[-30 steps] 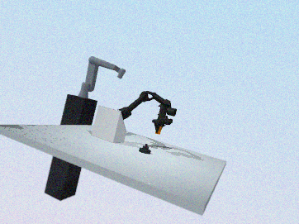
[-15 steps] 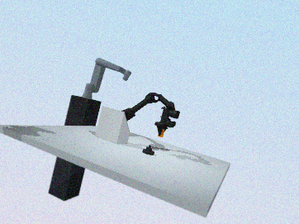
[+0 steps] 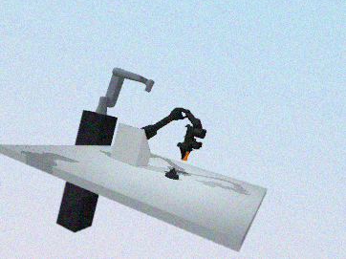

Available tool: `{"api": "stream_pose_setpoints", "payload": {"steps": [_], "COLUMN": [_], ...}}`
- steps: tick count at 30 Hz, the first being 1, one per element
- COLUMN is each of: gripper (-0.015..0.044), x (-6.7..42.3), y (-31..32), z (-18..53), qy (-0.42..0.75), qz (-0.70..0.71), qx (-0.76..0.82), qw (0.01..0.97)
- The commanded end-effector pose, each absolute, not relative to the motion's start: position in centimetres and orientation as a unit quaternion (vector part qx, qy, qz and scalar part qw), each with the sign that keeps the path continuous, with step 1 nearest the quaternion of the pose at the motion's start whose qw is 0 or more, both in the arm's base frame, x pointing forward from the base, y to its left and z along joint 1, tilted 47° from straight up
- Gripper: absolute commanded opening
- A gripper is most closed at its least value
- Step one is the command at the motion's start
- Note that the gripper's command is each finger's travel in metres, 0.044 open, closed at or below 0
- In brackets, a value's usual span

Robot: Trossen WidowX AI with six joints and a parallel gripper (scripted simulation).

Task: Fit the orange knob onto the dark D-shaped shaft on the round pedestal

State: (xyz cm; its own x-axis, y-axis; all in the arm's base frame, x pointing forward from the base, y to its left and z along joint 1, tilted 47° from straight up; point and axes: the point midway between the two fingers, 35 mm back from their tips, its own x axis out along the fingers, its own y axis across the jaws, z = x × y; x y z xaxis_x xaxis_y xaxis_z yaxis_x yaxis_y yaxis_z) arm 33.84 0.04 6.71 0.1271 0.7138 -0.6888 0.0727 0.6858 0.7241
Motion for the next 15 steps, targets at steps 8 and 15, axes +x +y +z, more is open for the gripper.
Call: {"api": "stream_pose_setpoints", "payload": {"steps": [8, 15], "gripper": [0.0000, 0.0000], "x": [33.8, 33.7], "y": [-2.0, -2.9], "z": [3.6, 2.0], "qy": [0.617, 0.614], "qz": [0.235, 0.239], "qx": [0.316, 0.313], "qw": [0.682, 0.683]}}
